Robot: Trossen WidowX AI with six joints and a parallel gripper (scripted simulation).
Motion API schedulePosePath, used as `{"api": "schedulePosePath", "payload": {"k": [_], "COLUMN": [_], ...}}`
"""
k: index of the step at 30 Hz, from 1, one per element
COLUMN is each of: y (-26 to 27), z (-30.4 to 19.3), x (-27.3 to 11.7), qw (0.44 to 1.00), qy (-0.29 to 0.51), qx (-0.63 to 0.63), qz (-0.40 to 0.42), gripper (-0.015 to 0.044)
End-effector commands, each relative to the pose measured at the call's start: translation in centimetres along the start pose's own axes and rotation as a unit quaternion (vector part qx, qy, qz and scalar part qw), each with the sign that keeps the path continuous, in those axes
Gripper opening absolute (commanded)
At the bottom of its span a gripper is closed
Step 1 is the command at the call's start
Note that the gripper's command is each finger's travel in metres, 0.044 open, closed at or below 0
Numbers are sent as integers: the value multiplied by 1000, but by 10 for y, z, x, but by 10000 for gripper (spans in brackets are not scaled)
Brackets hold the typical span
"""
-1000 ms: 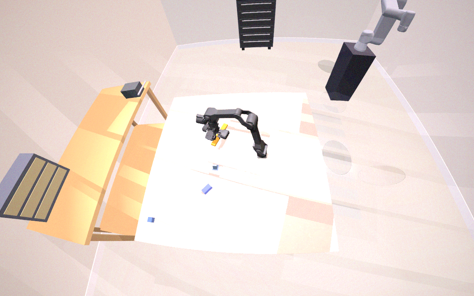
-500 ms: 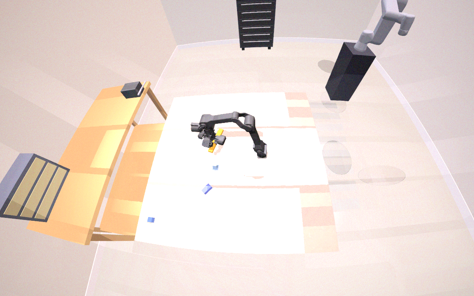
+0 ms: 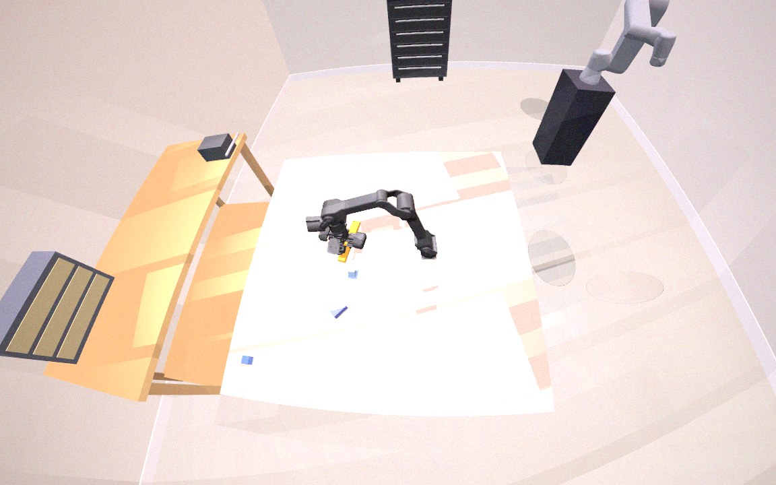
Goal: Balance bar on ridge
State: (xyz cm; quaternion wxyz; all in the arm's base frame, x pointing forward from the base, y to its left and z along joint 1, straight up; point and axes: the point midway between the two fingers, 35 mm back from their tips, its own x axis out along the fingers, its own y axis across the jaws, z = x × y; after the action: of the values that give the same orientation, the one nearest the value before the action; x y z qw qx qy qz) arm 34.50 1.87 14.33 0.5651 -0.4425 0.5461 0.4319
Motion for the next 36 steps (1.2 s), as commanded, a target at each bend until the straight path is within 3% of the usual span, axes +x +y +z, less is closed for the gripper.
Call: {"api": "schedulePosePath", "payload": {"k": [1, 26, 36], "y": [0, 34, 37], "z": [13, 103, 108], "x": [-2, -2, 6], "qw": [1000, 997, 997], "qy": [0, -5, -5], "qx": [-8, -75, -78], "qz": [-3, -2, -1], "gripper": [0, 0, 0]}}
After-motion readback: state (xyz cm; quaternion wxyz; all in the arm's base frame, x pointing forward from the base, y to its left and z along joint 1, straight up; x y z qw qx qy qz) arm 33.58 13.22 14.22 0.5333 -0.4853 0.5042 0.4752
